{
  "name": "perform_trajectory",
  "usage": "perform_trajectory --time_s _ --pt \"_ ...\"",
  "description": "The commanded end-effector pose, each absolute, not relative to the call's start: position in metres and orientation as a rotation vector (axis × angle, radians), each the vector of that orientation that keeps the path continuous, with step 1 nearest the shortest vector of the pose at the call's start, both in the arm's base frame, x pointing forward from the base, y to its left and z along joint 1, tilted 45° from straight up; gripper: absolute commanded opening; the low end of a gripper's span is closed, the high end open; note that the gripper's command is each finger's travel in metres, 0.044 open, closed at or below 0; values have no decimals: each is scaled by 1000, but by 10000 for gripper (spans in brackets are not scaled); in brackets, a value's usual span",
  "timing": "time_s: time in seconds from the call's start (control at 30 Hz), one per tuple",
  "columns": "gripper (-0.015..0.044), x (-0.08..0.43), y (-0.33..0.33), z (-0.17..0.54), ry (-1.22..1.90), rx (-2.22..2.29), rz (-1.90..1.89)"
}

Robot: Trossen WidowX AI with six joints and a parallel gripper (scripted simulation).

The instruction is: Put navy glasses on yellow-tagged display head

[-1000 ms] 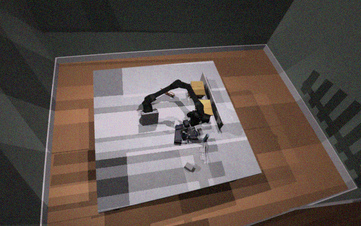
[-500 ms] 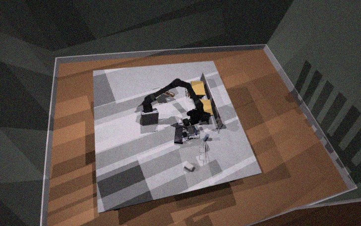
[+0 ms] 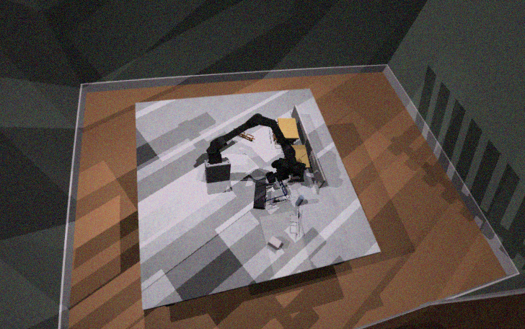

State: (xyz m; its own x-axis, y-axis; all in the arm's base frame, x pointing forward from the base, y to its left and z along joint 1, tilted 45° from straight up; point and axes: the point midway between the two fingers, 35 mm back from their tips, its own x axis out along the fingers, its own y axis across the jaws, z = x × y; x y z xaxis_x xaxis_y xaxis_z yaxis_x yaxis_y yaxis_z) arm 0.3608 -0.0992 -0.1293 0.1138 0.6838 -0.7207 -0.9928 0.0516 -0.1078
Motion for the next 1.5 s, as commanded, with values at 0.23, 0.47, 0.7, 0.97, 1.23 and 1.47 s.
perform_trajectory --time_s 0.23,0.47,0.7,0.97,1.23,1.47 --pt "0 361 -100 -129 564 -682 1380" --pt "0 361 -103 -132 564 -682 1380" --pt "0 361 -106 -135 564 -683 1379" --pt "0 358 -136 -108 567 -684 1379" --pt "0 354 -150 -93 565 -686 1380" --pt "0 346 -139 -81 525 -735 1402"
